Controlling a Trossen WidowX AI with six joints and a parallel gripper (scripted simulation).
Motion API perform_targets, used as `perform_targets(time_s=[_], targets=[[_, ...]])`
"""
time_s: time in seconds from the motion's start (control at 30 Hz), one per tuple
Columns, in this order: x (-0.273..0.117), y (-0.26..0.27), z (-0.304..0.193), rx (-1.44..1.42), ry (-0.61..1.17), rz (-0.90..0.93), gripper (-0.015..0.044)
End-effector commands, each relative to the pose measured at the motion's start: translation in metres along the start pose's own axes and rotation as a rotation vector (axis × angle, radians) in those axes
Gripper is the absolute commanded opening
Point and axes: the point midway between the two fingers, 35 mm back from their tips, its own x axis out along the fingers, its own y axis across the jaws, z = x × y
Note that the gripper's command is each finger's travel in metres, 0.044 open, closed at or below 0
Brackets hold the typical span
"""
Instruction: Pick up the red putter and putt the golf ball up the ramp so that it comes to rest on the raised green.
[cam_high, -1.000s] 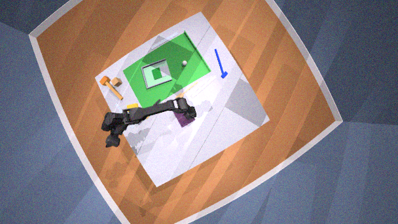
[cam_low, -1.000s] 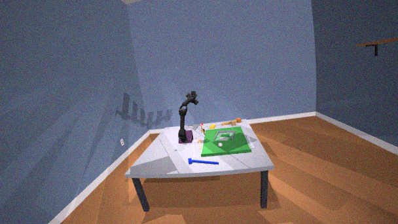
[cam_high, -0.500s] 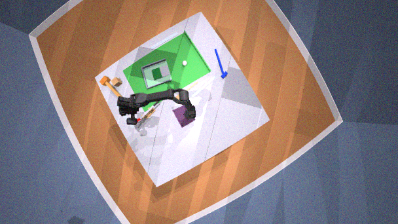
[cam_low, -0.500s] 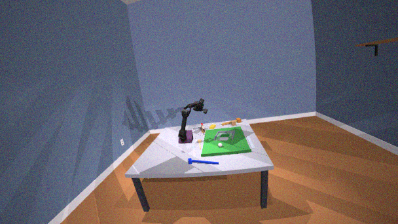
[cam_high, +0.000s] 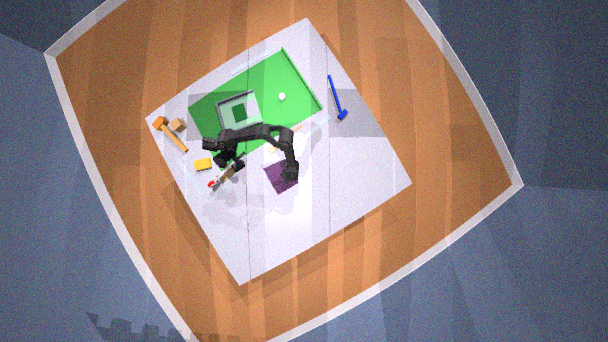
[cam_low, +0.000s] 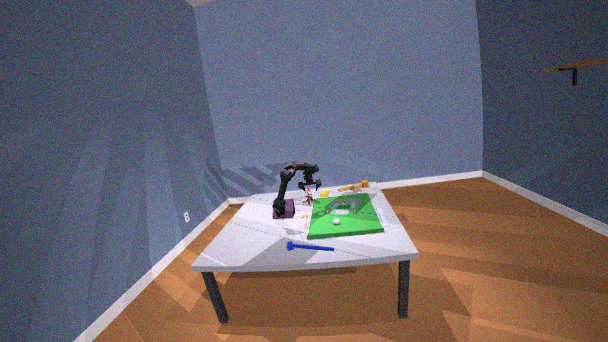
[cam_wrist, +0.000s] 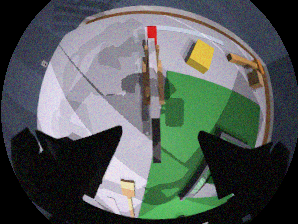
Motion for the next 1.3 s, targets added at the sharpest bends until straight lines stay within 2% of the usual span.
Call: perform_targets(time_s=[0.0,0.27,0.83,1.27], targets=[[0.007,0.006,-0.028,-0.109,0.088,0.036,0.044],[0.008,0.001,-0.03,-0.109,0.088,0.036,0.044],[0.05,0.0,-0.044,-0.108,0.089,0.036,0.044],[0.061,0.0,-0.048,-0.108,0.09,0.035,0.044]])
